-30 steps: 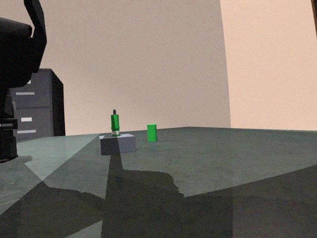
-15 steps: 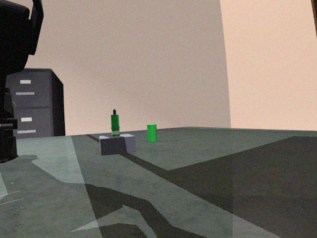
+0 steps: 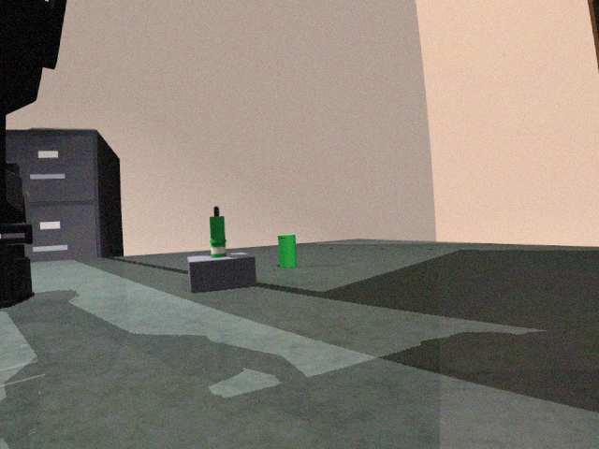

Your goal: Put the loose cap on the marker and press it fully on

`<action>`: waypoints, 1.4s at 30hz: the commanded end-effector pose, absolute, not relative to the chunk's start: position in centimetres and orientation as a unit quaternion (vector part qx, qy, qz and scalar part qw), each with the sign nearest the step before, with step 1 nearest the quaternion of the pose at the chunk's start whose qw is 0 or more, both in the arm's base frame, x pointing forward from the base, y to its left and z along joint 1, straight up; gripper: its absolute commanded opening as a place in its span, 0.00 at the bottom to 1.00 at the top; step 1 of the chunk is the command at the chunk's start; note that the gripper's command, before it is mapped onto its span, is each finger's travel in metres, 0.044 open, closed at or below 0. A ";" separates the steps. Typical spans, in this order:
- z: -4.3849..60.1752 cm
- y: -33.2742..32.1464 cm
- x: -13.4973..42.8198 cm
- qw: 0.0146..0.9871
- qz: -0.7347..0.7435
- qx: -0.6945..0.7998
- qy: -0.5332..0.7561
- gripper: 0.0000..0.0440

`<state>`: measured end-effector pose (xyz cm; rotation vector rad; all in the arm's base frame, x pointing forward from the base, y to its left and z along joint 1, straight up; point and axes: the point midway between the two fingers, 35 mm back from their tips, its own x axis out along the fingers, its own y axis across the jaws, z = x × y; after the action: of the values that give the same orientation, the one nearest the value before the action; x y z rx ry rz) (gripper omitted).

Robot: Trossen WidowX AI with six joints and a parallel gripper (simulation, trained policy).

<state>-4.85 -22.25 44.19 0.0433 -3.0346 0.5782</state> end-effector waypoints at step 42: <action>44.9 -7.1 -11.0 -0.056 0.303 -0.129 -0.943 0.66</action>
<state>-10.59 -8.60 45.21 -0.3718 -3.0704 0.9522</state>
